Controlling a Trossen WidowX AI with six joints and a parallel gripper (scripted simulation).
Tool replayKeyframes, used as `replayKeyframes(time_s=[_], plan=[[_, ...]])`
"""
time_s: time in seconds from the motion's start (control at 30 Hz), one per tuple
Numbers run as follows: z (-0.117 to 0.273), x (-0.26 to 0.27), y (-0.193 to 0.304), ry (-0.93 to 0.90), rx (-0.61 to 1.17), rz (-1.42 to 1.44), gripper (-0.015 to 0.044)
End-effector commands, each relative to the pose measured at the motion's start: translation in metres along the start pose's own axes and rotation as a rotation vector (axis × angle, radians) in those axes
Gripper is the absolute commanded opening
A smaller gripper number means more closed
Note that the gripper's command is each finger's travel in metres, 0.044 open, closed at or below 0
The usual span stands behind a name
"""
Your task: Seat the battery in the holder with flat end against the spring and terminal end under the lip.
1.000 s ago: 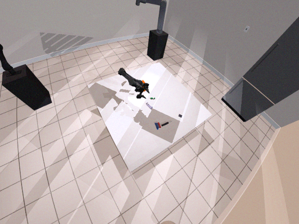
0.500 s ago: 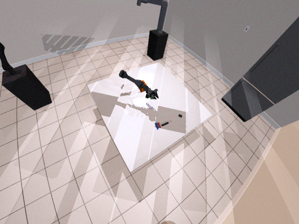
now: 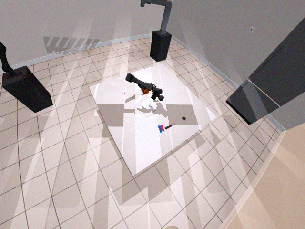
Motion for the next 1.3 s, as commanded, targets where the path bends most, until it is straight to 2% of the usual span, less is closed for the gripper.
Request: replayKeyframes(time_s=[0.0, 0.1, 0.2, 0.73, 1.27], plan=[[-0.029, -0.069, -0.002, 0.238, -0.352, -0.323, 0.0228], [-0.032, -0.089, -0.007, 0.251, -0.501, -0.411, 0.0228], [-0.032, -0.095, -0.009, 0.247, -0.549, -0.435, 0.0228], [-0.033, -0.095, -0.009, 0.247, -0.549, -0.435, 0.0228], [-0.054, -0.102, -0.02, 0.248, -0.548, -0.434, 0.0228]])
Point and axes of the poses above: the point midway between the two fingers, 35 mm back from their tips, its own z axis back along the fingers, its own x axis across the jaws, y = z × x, the point moved 1 cm from there along z, back along the fingers, and after that the axes turned 3 degrees about -z, right-handed, at the moved point
